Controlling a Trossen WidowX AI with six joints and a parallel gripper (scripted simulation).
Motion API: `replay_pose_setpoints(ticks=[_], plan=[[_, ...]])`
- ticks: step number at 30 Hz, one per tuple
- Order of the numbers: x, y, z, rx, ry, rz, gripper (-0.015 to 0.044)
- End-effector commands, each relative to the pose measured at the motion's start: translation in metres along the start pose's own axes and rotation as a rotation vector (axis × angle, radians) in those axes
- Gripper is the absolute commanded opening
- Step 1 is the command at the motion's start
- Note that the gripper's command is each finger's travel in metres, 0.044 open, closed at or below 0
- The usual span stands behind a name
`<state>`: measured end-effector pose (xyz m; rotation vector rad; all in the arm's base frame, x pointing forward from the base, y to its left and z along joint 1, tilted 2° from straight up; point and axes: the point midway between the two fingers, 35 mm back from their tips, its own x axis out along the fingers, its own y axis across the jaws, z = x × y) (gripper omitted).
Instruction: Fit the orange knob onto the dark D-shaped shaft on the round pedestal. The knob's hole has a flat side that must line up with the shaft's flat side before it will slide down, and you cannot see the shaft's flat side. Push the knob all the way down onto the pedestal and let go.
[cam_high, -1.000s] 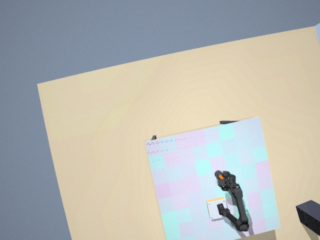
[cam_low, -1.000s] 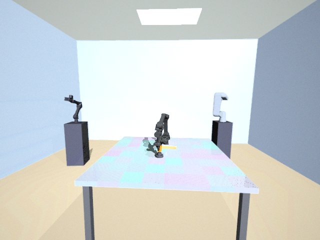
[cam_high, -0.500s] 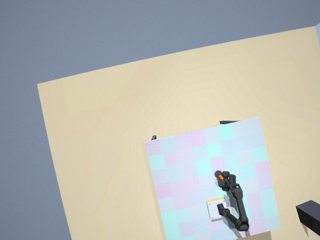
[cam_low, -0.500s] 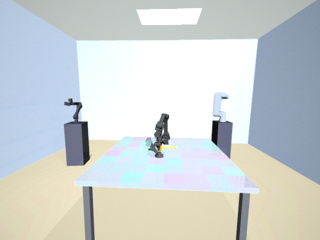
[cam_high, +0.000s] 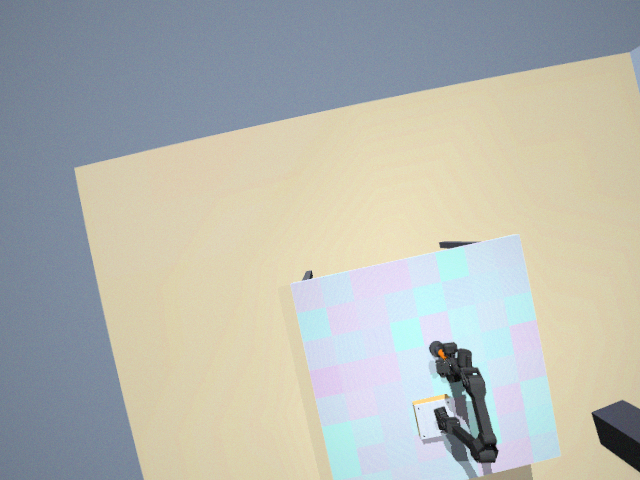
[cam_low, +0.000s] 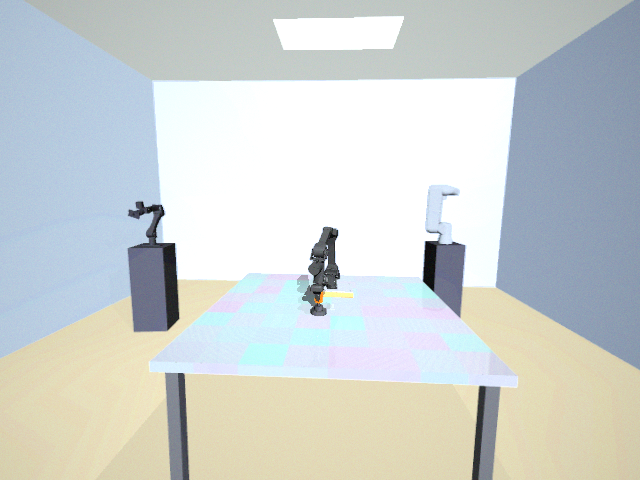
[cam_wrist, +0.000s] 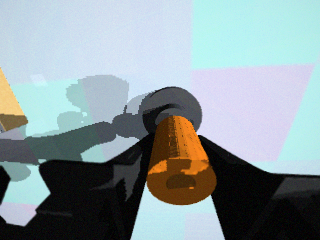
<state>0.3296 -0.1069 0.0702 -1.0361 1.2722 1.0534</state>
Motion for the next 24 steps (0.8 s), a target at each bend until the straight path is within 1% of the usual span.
replay_pose_setpoints(ticks=[1, 24], plan=[[0.0018, 0.0024, -0.0004, -0.008, 0.004, 0.003, 0.0000], [0.0029, -0.0009, -0.0004, -0.008, 0.004, 0.002, 0.0000]])
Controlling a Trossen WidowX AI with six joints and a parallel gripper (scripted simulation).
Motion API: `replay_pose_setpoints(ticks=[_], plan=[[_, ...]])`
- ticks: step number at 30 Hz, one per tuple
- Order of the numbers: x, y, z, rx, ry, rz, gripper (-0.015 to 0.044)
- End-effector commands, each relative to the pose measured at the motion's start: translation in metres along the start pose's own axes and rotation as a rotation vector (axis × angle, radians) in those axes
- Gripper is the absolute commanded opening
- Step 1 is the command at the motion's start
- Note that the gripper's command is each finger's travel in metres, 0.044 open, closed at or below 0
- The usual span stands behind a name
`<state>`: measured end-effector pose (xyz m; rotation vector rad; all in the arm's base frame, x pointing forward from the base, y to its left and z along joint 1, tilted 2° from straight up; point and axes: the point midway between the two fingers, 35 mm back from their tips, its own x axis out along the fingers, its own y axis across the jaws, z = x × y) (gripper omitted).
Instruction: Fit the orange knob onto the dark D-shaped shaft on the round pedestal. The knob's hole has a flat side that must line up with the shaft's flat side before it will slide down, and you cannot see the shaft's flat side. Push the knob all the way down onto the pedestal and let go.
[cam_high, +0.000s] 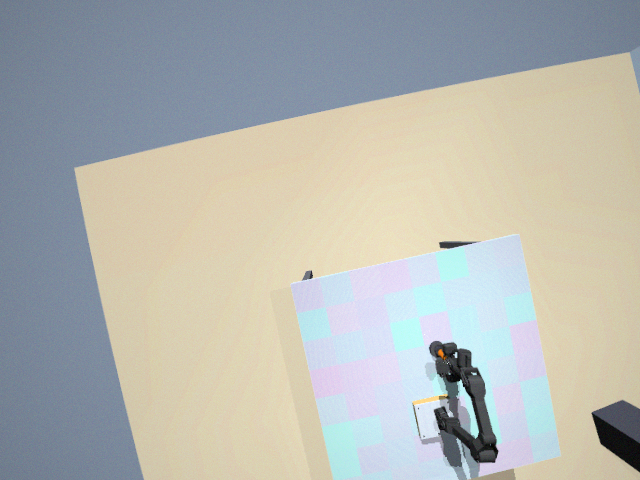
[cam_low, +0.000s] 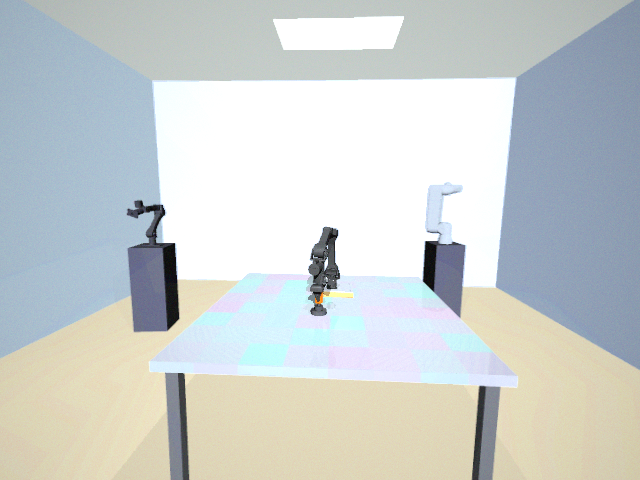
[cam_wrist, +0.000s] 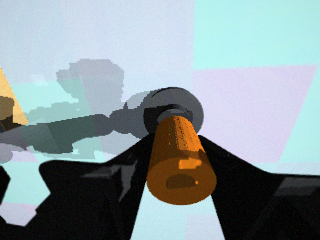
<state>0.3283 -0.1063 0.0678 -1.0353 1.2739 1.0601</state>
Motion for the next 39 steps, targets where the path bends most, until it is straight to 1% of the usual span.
replay_pose_setpoints(ticks=[1, 9, 16, 39], plan=[[0.0005, -0.0023, -0.0007, -0.004, 0.004, -0.003, 0.0000], [-0.0048, -0.0014, -0.0010, -0.013, 0.005, -0.003, 0.0000], [-0.0050, -0.0014, -0.0012, -0.214, 0.005, -0.002, 0.0000], [-0.0016, 0.0014, -0.0004, -0.240, 0.005, -0.002, 0.0000]])
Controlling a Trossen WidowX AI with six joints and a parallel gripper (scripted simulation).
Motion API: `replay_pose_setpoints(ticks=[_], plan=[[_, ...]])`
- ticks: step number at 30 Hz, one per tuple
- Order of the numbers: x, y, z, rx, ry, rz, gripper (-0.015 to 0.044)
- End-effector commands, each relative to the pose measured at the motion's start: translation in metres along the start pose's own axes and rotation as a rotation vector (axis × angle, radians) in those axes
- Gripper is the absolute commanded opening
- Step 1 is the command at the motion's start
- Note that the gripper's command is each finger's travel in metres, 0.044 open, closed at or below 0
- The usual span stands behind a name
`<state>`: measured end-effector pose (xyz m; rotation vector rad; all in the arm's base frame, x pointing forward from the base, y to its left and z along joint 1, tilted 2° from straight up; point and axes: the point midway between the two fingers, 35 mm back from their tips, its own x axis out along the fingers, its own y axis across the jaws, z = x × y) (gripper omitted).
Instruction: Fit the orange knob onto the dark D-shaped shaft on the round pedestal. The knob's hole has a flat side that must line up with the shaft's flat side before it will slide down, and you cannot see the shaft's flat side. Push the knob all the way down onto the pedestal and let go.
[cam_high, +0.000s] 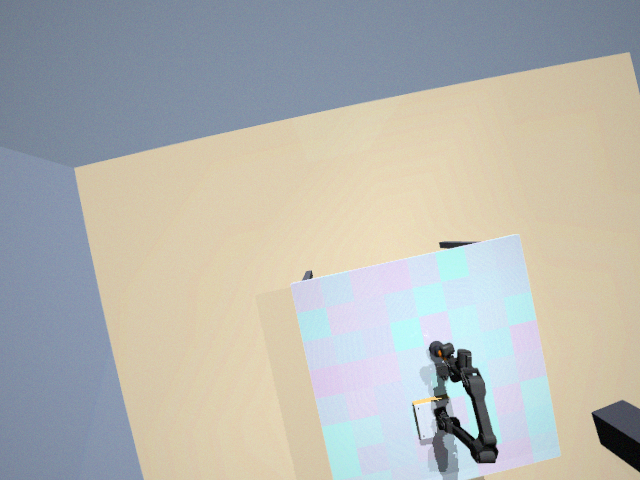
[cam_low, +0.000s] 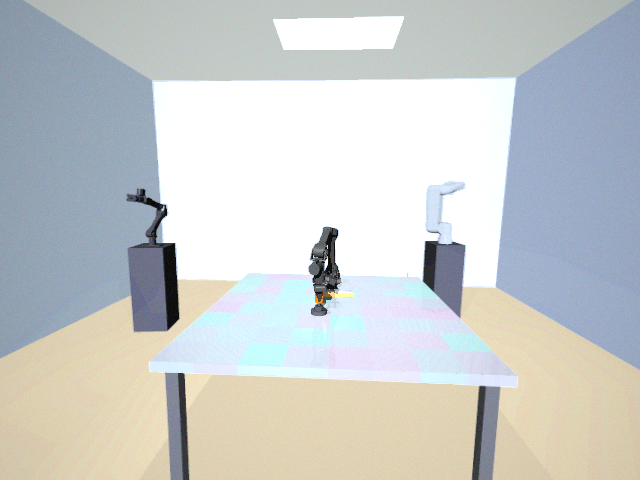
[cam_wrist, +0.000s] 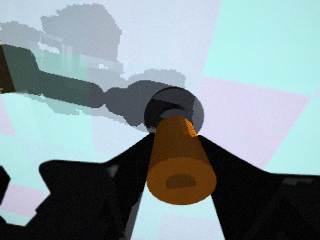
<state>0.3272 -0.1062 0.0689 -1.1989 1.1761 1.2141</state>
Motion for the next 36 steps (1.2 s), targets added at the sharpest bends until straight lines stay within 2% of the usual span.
replay_pose_setpoints(ticks=[1, 6, 36], plan=[[-0.0007, 0.0003, -0.0003, -0.053, 0.004, 0.002, 0.0000], [-0.0032, -0.0012, -0.0009, -0.208, 0.004, 0.002, 0.0000], [0.0014, 0.0014, -0.0005, -0.208, 0.004, 0.002, 0.0000]])
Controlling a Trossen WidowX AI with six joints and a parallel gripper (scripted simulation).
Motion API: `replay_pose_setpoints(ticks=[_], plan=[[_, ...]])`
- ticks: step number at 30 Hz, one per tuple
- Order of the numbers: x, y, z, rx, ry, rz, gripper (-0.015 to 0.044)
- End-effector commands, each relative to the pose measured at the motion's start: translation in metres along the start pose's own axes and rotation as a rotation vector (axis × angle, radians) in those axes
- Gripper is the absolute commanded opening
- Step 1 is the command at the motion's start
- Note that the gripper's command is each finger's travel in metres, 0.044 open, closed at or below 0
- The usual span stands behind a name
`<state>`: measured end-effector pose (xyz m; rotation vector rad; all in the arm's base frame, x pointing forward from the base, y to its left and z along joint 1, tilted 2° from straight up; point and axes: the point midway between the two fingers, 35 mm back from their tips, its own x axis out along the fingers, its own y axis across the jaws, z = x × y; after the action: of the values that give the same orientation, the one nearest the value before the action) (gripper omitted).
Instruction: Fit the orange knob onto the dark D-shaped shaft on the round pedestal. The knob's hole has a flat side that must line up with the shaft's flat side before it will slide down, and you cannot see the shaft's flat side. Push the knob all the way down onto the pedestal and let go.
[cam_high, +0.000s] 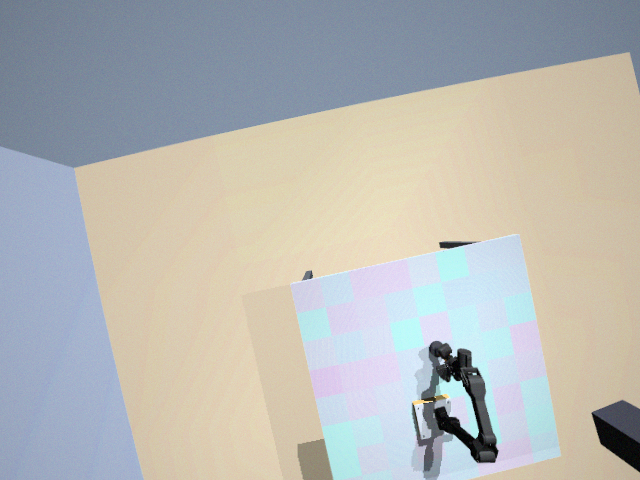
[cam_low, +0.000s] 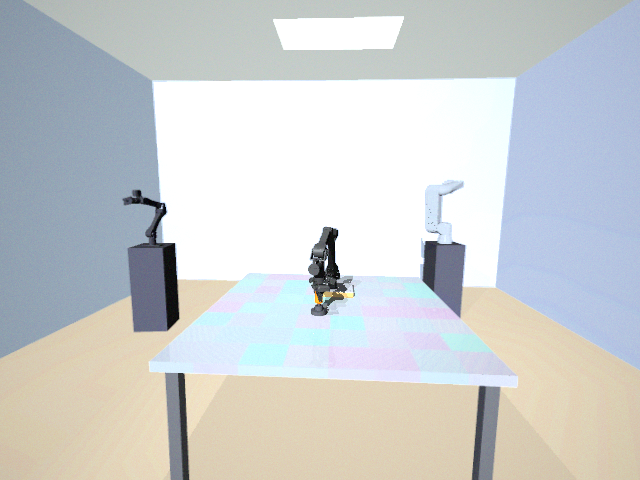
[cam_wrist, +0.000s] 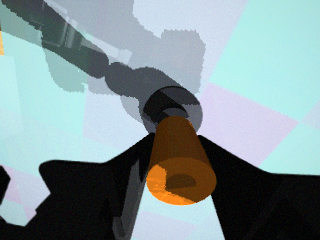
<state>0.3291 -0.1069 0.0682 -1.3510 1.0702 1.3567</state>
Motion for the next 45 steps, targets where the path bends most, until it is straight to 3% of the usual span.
replay_pose_setpoints(ticks=[1, 16, 23, 45], plan=[[0.0007, 0.0036, 0.0013, -0.004, 0.002, 0.005, 0.0000], [-0.0043, 0.0040, 0.0017, -0.013, 0.002, 0.005, 0.0000], [-0.0040, 0.0025, 0.0008, -0.213, 0.002, 0.005, 0.0000], [0.0008, -0.0019, -0.0021, -0.213, 0.002, 0.004, 0.0000]])
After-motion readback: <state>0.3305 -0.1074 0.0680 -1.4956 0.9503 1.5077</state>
